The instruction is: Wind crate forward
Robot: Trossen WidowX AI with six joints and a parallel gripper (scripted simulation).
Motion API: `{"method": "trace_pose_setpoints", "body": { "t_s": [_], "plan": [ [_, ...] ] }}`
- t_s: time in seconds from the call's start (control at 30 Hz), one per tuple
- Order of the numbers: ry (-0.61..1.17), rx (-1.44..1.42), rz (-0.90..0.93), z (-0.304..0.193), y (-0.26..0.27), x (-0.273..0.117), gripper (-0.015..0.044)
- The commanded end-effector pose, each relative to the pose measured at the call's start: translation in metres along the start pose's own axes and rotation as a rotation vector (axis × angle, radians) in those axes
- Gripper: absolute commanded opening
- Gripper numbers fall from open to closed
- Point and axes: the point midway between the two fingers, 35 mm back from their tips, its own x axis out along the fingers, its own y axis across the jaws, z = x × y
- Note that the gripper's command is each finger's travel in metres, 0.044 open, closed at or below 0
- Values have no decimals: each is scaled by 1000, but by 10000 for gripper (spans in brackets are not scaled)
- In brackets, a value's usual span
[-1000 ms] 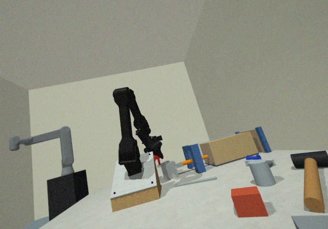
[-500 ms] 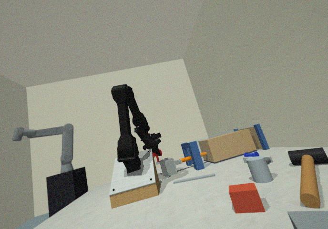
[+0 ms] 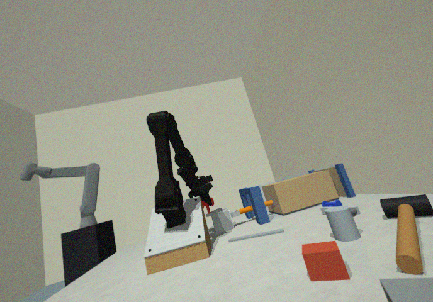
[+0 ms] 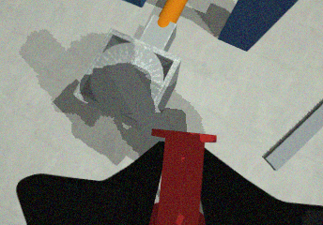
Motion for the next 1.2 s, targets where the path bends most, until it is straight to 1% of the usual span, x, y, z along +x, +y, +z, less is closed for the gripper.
{"method": "trace_pose_setpoints", "body": {
  "t_s": [0.0, 1.17],
  "plan": [
    [0, 0, -3, 2, -3, 4, 0],
    [-2, 1, -6, 37, -33, 20, 0]
  ]
}}
